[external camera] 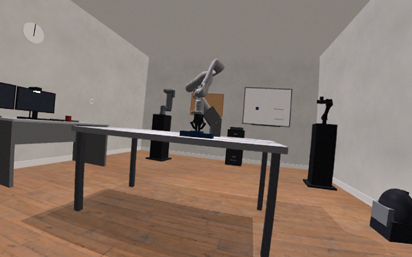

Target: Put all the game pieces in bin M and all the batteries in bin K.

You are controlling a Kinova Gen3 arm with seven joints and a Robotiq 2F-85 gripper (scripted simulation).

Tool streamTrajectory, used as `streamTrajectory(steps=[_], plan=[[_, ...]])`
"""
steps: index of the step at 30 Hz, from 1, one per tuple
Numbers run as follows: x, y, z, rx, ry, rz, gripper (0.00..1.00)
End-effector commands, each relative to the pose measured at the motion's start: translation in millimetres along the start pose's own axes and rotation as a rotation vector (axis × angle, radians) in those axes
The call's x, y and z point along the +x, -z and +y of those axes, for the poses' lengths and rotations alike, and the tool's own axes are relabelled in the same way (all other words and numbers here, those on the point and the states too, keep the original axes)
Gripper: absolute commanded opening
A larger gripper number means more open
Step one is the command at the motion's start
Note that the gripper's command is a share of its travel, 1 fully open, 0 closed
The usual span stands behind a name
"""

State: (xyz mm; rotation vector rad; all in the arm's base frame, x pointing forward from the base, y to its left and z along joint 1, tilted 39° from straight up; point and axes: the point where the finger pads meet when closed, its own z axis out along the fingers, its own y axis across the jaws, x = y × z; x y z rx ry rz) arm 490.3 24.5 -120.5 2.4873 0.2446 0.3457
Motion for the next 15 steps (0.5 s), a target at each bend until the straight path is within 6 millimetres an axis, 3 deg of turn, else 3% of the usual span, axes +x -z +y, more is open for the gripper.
streamTrajectory(steps=[1, 15], plan=[[1, -1, -1, 0.000, 0.001, 0.003, 0.09], [0, 20, 0, 0.000, -0.004, -0.001, 0.09]])
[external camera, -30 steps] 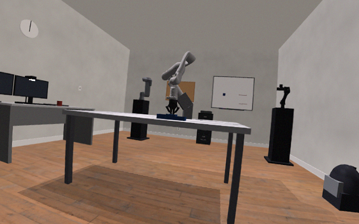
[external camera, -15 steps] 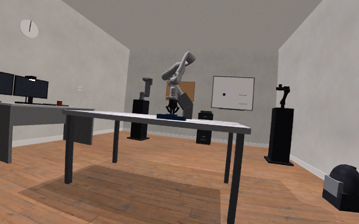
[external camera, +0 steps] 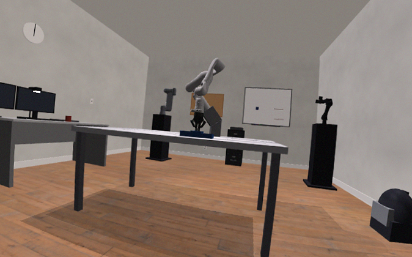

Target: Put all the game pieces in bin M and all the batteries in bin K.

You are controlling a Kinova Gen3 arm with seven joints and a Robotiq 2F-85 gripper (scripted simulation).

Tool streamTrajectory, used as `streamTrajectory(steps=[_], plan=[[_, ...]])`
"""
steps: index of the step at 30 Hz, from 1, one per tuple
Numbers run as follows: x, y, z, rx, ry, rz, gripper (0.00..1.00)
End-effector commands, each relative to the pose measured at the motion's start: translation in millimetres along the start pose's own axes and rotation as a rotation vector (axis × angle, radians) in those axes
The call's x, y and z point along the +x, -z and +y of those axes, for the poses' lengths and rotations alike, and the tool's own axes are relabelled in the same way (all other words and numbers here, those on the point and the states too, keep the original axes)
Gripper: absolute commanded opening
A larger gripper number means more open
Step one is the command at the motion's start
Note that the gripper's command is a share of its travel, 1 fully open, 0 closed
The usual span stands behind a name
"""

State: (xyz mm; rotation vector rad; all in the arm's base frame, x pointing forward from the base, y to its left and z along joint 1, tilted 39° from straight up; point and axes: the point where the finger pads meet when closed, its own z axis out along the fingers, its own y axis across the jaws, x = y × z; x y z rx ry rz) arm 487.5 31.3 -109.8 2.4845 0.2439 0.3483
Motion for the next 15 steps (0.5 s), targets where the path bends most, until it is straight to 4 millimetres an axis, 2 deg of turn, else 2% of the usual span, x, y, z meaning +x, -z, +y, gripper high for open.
streamTrajectory(steps=[1, 10, 15], plan=[[-1, 7, 0, 0.002, -0.003, -0.003, 0.09], [-1, 18, 0, 0.002, -0.003, -0.003, 0.09], [-1, 38, 0, 0.002, -0.003, -0.003, 0.09]])
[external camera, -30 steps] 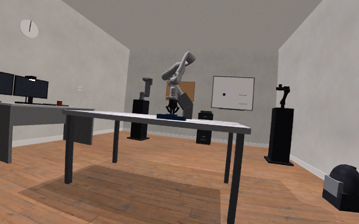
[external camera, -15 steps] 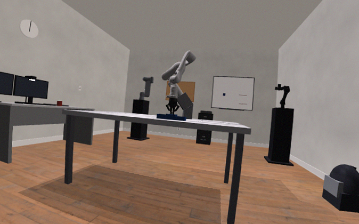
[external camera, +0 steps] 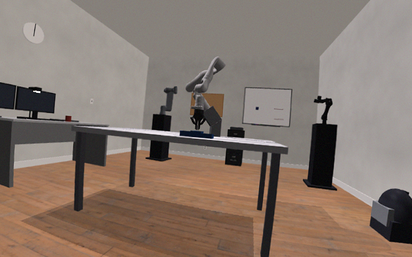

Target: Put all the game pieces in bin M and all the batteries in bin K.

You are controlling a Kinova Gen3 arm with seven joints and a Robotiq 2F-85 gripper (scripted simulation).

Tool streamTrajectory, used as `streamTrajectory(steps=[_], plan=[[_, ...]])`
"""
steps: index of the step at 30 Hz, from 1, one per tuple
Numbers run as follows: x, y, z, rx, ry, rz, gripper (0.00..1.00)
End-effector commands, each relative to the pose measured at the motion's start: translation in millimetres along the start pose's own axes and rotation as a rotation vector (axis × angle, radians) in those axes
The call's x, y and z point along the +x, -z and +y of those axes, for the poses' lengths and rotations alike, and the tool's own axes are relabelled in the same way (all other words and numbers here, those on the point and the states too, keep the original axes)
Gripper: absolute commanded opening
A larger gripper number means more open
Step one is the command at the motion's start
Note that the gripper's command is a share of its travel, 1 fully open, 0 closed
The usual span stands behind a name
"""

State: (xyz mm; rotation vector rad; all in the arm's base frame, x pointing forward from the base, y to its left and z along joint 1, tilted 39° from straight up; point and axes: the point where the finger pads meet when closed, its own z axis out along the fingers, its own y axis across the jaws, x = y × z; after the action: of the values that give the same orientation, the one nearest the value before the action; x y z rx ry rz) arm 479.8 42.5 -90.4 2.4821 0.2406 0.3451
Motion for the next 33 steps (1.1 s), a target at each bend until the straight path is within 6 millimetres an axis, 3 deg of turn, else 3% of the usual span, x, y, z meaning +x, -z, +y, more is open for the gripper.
streamTrajectory(steps=[1, 10, 19, 21, 28, 33], plan=[[-1, 18, -2, 0.005, -0.002, 0.000, 0.09], [-1, 24, -3, 0.008, 0.002, 0.000, 0.09], [-1, 23, -50, 0.005, 0.005, 0.000, 0.09], [-1, 23, -50, 0.005, 0.005, 0.000, 0.09], [-1, 23, -84, 0.003, 0.005, 0.001, 0.09], [-3, 23, -88, 0.004, 0.005, -0.001, 0.09]])
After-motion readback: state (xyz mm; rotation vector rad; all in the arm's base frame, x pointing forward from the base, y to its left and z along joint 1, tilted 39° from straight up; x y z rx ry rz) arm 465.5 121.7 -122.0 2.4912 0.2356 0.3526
